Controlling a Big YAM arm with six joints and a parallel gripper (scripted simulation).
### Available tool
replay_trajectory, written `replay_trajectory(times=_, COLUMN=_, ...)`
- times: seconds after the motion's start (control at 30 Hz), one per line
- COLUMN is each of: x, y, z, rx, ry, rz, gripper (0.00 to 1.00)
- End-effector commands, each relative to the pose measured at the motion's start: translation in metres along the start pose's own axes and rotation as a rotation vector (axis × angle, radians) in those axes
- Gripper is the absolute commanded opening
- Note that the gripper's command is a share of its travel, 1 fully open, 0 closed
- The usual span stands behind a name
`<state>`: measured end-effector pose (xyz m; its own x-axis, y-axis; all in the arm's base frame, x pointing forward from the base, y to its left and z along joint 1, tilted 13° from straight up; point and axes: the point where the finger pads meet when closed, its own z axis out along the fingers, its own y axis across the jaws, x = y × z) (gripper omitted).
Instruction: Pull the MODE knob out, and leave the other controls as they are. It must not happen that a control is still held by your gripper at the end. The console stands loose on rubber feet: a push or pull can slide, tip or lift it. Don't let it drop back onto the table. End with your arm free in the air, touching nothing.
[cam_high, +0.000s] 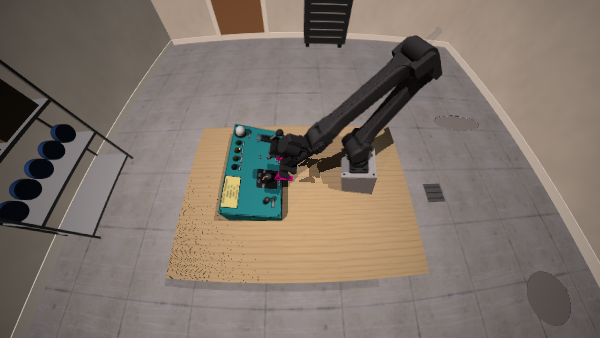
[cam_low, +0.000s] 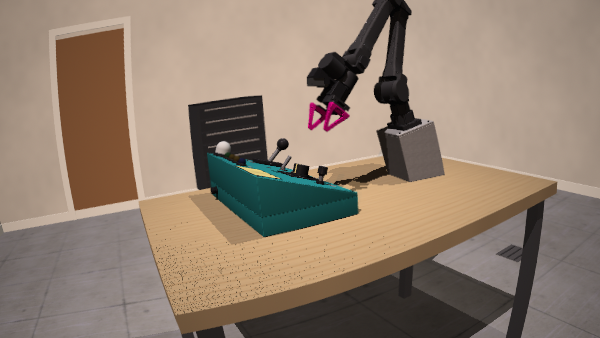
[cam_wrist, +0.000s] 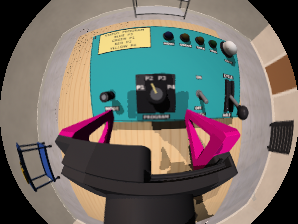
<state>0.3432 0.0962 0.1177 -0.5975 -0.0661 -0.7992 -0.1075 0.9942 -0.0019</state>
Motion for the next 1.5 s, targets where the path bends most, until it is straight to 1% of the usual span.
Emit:
replay_trajectory(times=0.0, x=-0.036, y=-0.027, z=0.006, rx=0.011, ry=-0.026, rz=-0.031, gripper=1.0)
replay_trajectory(times=0.17, x=-0.038, y=-0.097, z=0.009, rx=0.011, ry=-0.02, rz=-0.036, gripper=1.0)
replay_trajectory(times=0.3, x=-0.036, y=-0.149, z=0.0, rx=0.012, ry=-0.037, rz=-0.04, gripper=1.0)
replay_trajectory(times=0.4, x=-0.033, y=-0.178, z=-0.01, rx=0.017, ry=-0.058, rz=-0.044, gripper=1.0)
replay_trajectory(times=0.47, x=-0.033, y=-0.178, z=-0.01, rx=0.017, ry=-0.058, rz=-0.044, gripper=1.0)
replay_trajectory(times=0.57, x=-0.031, y=-0.197, z=-0.017, rx=0.022, ry=-0.075, rz=-0.048, gripper=1.0)
replay_trajectory(times=0.7, x=-0.03, y=-0.206, z=-0.021, rx=0.026, ry=-0.084, rz=-0.05, gripper=1.0)
replay_trajectory(times=0.73, x=-0.031, y=-0.207, z=-0.022, rx=0.027, ry=-0.088, rz=-0.052, gripper=1.0)
replay_trajectory(times=0.8, x=-0.033, y=-0.199, z=-0.019, rx=0.009, ry=-0.09, rz=-0.066, gripper=1.0)
replay_trajectory(times=0.87, x=-0.033, y=-0.199, z=-0.019, rx=0.01, ry=-0.089, rz=-0.065, gripper=1.0)
replay_trajectory(times=0.93, x=-0.032, y=-0.204, z=-0.021, rx=0.021, ry=-0.089, rz=-0.058, gripper=1.0)
replay_trajectory(times=1.47, x=-0.032, y=-0.204, z=-0.021, rx=0.021, ry=-0.089, rz=-0.053, gripper=1.0)
